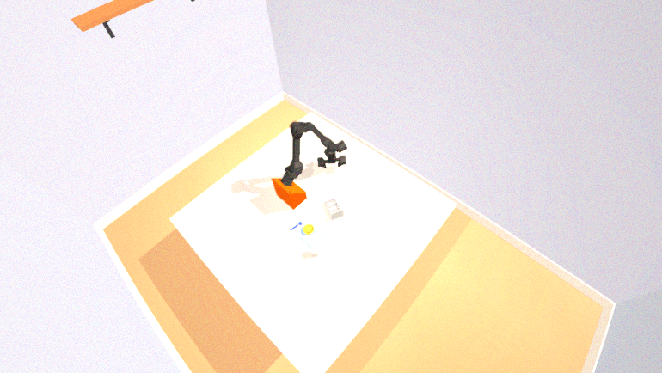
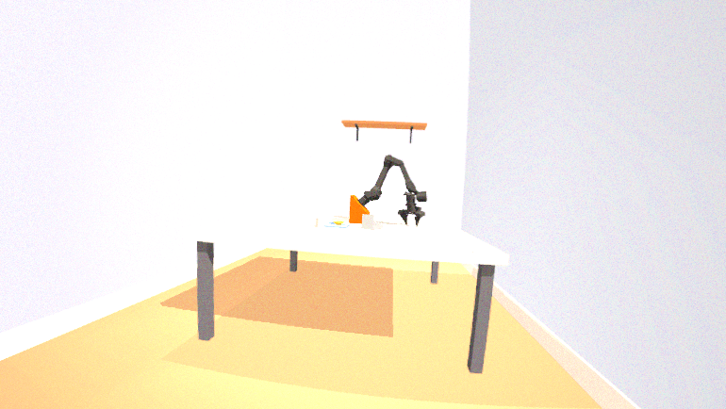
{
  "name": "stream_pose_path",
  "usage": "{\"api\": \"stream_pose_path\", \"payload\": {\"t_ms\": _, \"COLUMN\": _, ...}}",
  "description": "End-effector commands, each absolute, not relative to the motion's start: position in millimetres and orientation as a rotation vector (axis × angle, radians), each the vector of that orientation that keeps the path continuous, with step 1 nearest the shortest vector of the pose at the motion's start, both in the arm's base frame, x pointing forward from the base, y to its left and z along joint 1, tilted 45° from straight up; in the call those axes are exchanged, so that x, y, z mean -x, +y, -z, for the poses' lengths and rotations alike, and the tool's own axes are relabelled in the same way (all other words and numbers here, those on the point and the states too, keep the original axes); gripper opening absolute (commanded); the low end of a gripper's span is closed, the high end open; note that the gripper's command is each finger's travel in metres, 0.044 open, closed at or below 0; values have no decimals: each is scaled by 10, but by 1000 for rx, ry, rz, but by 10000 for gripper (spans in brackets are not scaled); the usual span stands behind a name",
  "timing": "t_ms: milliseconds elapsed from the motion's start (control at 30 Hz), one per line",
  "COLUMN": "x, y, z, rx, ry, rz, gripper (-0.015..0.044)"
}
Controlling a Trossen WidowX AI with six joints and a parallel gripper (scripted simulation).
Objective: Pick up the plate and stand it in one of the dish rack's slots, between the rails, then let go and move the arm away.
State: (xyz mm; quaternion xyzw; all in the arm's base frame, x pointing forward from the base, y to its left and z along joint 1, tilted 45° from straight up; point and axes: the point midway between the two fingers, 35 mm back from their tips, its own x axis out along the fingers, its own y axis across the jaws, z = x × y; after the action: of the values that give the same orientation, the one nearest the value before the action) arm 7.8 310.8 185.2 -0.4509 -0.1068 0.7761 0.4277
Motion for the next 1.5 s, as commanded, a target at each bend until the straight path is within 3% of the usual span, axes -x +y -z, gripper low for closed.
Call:
{"api": "stream_pose_path", "payload": {"t_ms": 0, "x": -350, "y": 3136, "z": -1831, "rx": 1112, "ry": -159, "rz": -1871, "gripper": 400}}
{"api": "stream_pose_path", "payload": {"t_ms": 633, "x": -1717, "y": 2762, "z": -1368, "rx": 1022, "ry": 424, "rz": -1605, "gripper": 400}}
{"api": "stream_pose_path", "payload": {"t_ms": 1467, "x": -2903, "y": 1368, "z": -756, "rx": 617, "ry": 1030, "rz": -1238, "gripper": 400}}
